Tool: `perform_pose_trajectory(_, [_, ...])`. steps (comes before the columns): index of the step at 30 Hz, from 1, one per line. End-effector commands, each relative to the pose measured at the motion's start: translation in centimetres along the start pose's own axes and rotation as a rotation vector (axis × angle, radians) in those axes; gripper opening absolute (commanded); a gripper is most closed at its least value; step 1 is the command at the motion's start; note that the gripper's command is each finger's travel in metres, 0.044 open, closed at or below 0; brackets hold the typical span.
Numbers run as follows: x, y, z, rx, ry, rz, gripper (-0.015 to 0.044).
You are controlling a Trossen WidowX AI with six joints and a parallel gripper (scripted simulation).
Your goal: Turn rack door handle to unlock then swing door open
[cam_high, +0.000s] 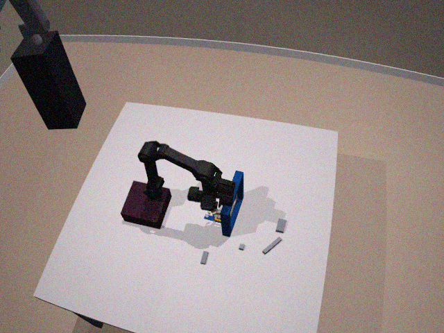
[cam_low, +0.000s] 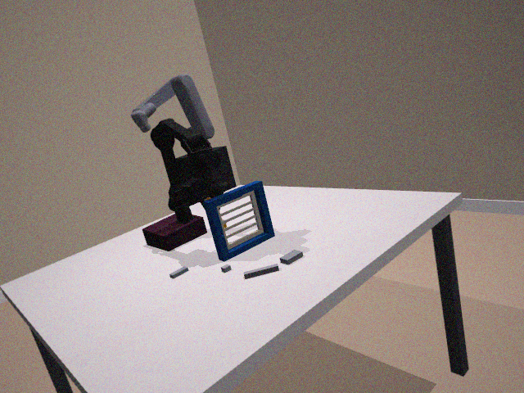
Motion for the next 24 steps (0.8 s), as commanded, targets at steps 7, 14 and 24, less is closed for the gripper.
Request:
perform_pose_trajectory(7, [-0.02,0.01,-0.01,0.002,0.002,0.521,0.0298])
perform_pose_trajectory(14, [-0.02,0.01,-0.01,0.002,0.001,0.868,0.0298])
perform_pose_trajectory(24, [-0.02,0.01,-0.01,0.002,0.001,1.364,0.0298])
Point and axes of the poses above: the point midway between the two fingers, 35 mm back from their tips, its own z axis back along the fingers, its own y axis across the jaws, x = y × z, the point moved 3 cm from there along z, back along the fingers, and after that the axes turned 6 degrees about z, right-handed, at the moved point
